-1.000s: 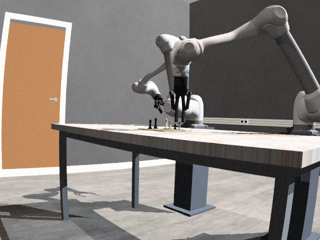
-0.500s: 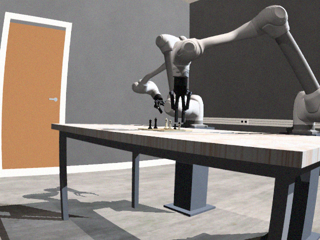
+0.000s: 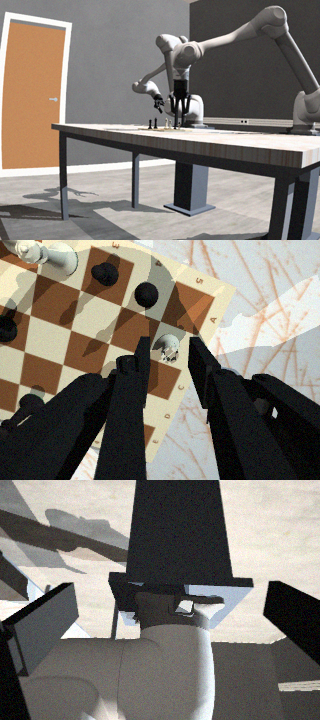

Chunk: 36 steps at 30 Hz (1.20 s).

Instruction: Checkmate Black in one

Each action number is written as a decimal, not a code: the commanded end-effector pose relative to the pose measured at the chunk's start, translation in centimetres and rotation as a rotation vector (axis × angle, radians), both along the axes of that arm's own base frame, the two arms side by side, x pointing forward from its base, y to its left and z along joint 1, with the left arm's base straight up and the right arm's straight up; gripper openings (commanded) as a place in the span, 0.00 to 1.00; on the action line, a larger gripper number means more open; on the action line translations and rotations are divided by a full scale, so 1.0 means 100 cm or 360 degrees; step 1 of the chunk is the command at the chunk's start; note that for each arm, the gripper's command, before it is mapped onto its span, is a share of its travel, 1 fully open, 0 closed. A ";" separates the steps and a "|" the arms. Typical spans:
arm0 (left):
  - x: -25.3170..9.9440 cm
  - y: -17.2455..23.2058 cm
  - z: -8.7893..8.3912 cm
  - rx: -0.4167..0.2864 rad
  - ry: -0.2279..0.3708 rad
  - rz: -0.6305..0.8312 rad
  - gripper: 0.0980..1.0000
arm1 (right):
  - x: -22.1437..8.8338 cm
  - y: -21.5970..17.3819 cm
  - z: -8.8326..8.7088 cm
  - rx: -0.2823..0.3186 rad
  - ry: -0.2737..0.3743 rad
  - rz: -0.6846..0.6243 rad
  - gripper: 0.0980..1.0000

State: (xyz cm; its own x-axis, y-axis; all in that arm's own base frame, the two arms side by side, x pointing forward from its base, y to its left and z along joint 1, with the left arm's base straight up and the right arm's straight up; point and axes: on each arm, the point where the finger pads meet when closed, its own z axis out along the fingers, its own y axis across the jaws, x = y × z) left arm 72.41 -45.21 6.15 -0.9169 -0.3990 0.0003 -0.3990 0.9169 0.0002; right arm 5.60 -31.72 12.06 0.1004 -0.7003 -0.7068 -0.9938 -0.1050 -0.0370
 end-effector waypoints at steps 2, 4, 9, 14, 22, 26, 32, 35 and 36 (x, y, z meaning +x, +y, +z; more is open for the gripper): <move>0.001 0.000 -0.004 -0.0001 -0.0003 0.0000 0.22 | 0.000 0.000 0.000 -0.0001 -0.0001 0.0000 1.00; 0.001 0.000 -0.007 -0.0001 -0.0003 0.0000 0.22 | 0.000 0.000 0.000 -0.0001 -0.0001 0.0000 1.00; 0.001 0.000 -0.011 -0.0001 -0.0003 0.0000 0.22 | 0.000 0.000 0.000 -0.0001 -0.0001 0.0000 1.00; 0.001 0.000 -0.012 -0.0001 -0.0003 0.0000 0.22 | 0.000 0.000 0.000 -0.0001 -0.0001 0.0000 1.00; 0.001 0.000 -0.012 -0.0001 -0.0003 0.0000 0.22 | 0.000 0.000 0.000 -0.0001 -0.0001 0.0000 1.00; 0.001 0.000 -0.012 -0.0001 -0.0003 0.0000 0.22 | 0.000 0.000 0.000 -0.0001 -0.0001 0.0000 1.00; 0.001 0.000 -0.012 -0.0001 -0.0003 0.0000 0.22 | 0.000 0.000 0.000 -0.0001 -0.0001 0.0000 1.00; 0.001 0.000 -0.012 -0.0001 -0.0003 0.0000 0.22 | 0.000 0.000 0.000 -0.0001 -0.0001 0.0000 1.00; 0.001 0.000 -0.012 -0.0001 -0.0003 0.0000 0.22 | 0.000 0.000 0.000 -0.0001 -0.0001 0.0000 1.00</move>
